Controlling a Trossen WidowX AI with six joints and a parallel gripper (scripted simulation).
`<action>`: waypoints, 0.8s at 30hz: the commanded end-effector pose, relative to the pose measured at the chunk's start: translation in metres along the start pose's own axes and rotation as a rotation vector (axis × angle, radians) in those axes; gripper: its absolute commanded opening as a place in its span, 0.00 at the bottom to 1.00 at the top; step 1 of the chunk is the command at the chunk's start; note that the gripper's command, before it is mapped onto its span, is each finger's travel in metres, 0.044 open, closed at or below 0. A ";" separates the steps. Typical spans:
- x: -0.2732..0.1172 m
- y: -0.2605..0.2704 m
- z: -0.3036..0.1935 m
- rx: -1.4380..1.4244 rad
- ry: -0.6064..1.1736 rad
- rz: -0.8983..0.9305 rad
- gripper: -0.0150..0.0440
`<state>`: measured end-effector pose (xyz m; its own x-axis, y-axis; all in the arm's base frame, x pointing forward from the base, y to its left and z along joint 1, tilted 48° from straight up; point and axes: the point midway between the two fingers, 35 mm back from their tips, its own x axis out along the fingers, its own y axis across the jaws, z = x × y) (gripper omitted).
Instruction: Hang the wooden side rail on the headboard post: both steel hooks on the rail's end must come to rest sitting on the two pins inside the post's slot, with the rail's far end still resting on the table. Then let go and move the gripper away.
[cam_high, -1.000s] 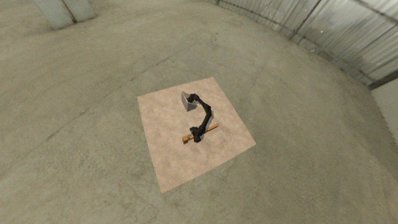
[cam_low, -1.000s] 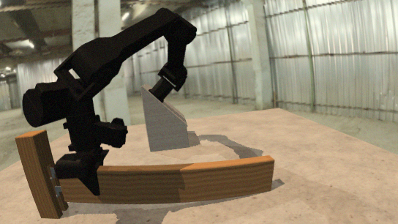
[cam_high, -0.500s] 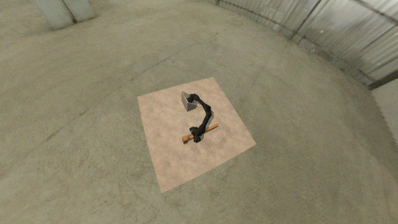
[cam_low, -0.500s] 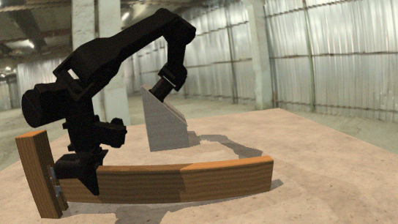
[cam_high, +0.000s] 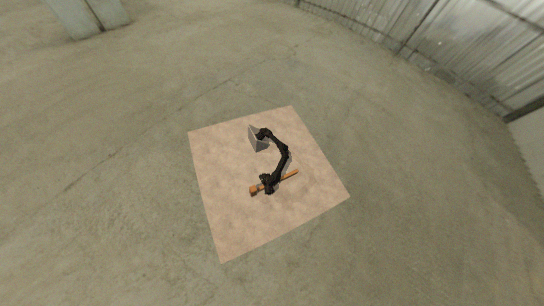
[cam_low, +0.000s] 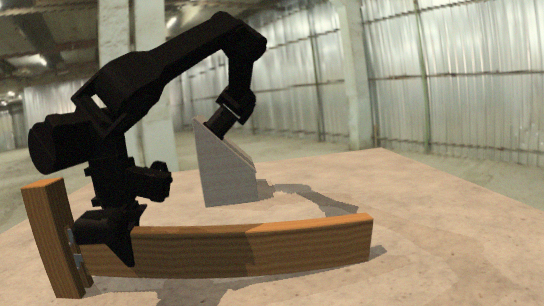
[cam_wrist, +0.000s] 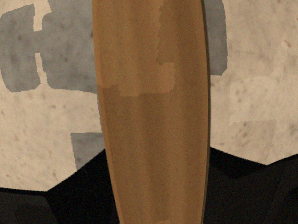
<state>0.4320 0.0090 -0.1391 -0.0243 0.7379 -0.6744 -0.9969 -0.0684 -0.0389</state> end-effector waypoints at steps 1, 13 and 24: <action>-0.007 -0.003 -0.004 0.001 0.006 -0.016 0.25; -0.007 -0.004 -0.005 0.001 0.006 -0.017 0.25; -0.006 -0.003 -0.006 0.001 0.006 -0.016 0.25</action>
<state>0.4333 0.0080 -0.1402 -0.0230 0.7379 -0.6745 -0.9967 -0.0692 -0.0418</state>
